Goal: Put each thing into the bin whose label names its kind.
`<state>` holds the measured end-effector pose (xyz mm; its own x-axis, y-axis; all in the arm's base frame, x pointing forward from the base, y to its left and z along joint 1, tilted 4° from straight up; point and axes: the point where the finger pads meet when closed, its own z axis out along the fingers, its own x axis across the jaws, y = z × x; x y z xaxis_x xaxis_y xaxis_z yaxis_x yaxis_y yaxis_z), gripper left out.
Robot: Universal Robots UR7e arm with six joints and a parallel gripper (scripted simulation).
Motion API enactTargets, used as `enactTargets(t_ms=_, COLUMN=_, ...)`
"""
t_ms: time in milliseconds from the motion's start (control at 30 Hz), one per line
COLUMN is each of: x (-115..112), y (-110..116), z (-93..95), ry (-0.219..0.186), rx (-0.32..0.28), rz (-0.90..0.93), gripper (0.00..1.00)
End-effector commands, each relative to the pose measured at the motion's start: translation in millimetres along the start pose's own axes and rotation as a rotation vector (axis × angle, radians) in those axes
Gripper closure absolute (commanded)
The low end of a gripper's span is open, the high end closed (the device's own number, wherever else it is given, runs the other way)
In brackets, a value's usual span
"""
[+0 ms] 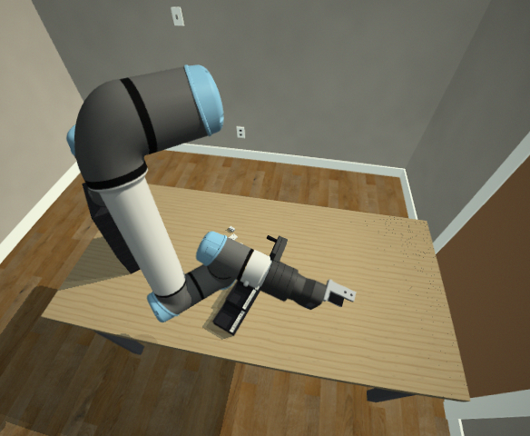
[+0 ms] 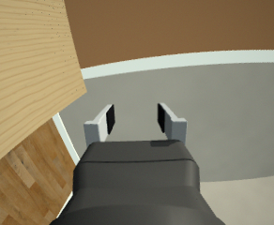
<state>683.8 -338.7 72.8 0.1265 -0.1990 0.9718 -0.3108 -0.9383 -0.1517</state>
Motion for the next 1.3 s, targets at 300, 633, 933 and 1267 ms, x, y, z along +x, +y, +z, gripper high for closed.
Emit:
enactTargets(t_ms=300, x=1.0, y=0.0, z=-0.1, ry=0.002, rx=0.000, rz=-0.001, gripper=0.00)
enactTargets(t_ms=633, x=-23.5, y=1.2, z=6.5, ry=0.003, rx=0.001, rz=-0.002, gripper=0.69)
enactTargets(t_ms=933, x=-89.9, y=7.3, z=21.5, ry=0.003, rx=0.001, rz=-0.001, gripper=0.69)
enactTargets(t_ms=1267, x=-157.2, y=13.3, z=37.2, ry=0.003, rx=0.001, rz=-0.001, gripper=0.69)
